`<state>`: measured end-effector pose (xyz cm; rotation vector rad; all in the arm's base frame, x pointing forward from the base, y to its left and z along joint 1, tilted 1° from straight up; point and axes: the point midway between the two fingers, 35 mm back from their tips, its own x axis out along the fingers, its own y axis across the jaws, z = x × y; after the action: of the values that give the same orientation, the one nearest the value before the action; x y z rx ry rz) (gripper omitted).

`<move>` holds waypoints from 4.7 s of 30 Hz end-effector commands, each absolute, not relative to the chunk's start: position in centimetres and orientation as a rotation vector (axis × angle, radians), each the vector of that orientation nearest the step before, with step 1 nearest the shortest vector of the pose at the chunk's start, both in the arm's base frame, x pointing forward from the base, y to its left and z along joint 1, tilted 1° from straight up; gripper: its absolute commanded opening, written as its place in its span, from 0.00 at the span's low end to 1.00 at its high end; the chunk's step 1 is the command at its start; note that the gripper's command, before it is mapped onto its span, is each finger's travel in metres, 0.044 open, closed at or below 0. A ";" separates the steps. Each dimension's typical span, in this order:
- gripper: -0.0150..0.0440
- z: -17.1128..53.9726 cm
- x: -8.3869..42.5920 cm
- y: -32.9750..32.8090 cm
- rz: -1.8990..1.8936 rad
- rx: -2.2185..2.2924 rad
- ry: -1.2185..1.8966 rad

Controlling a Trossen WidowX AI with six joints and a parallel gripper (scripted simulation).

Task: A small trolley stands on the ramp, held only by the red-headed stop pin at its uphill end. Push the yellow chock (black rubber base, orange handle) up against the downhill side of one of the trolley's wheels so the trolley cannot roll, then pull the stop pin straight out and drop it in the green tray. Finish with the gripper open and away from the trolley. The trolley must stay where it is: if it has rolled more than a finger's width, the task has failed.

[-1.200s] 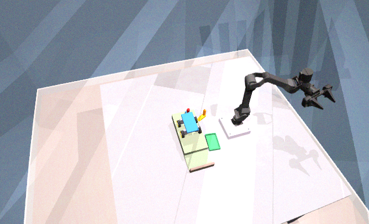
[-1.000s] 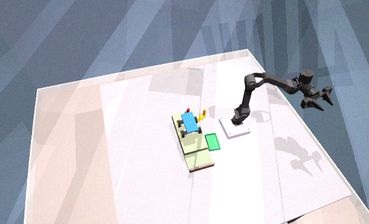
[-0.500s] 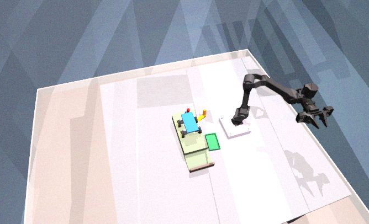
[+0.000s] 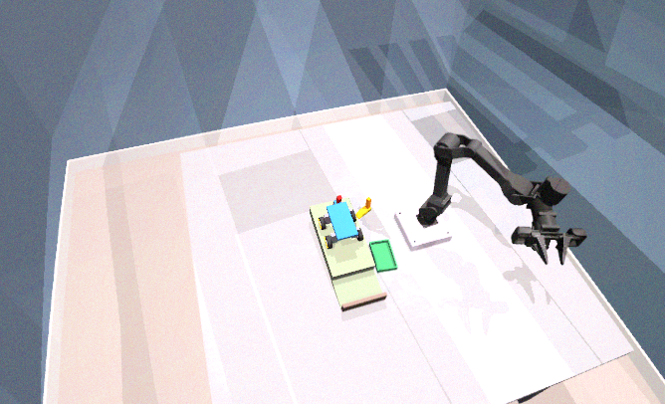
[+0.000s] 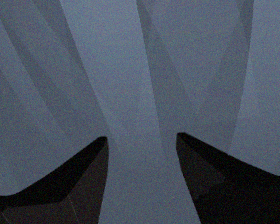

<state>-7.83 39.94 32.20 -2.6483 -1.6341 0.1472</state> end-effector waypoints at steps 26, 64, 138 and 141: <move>0.58 27.8 18.2 35.9 0.465 -3.089 -0.940; 0.58 21.6 34.8 8.6 1.109 -2.907 0.198; 0.58 7.8 17.1 -15.1 1.451 -1.487 1.035; 0.58 7.4 17.1 -15.1 1.451 -1.487 1.035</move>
<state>17.06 -15.18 7.82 -1.4905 1.0374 1.4543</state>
